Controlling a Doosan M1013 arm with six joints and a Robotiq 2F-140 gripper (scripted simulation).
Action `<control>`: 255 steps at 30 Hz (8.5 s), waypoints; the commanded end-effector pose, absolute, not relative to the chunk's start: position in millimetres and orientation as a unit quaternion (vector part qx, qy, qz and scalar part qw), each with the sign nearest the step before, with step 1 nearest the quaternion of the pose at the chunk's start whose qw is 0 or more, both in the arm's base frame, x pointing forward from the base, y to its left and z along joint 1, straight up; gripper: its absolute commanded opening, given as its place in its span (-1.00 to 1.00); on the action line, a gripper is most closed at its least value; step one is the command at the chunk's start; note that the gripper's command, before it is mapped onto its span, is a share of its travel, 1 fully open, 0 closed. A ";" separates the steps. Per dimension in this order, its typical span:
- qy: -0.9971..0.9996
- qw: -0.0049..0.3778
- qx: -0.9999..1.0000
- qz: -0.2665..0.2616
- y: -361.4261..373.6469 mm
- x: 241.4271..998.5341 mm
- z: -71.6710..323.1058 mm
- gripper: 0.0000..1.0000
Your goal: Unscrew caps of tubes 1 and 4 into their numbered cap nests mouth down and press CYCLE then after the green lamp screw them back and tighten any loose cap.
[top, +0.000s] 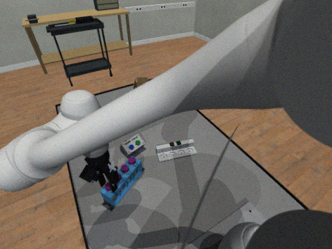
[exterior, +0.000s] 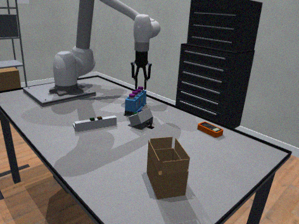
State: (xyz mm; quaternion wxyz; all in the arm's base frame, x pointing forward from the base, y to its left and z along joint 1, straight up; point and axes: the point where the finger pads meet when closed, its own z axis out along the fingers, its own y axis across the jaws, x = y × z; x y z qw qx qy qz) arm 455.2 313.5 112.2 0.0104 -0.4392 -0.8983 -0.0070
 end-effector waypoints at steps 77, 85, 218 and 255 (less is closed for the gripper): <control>-0.933 -0.001 -0.360 0.000 313.9 455.6 113.1 -0.18; -0.842 0.000 -0.539 0.000 313.9 455.6 113.1 -0.18; -0.931 -0.001 -0.365 0.000 314.0 455.6 113.4 -0.18; -0.875 -0.001 -0.484 0.000 314.3 455.7 120.5 -0.41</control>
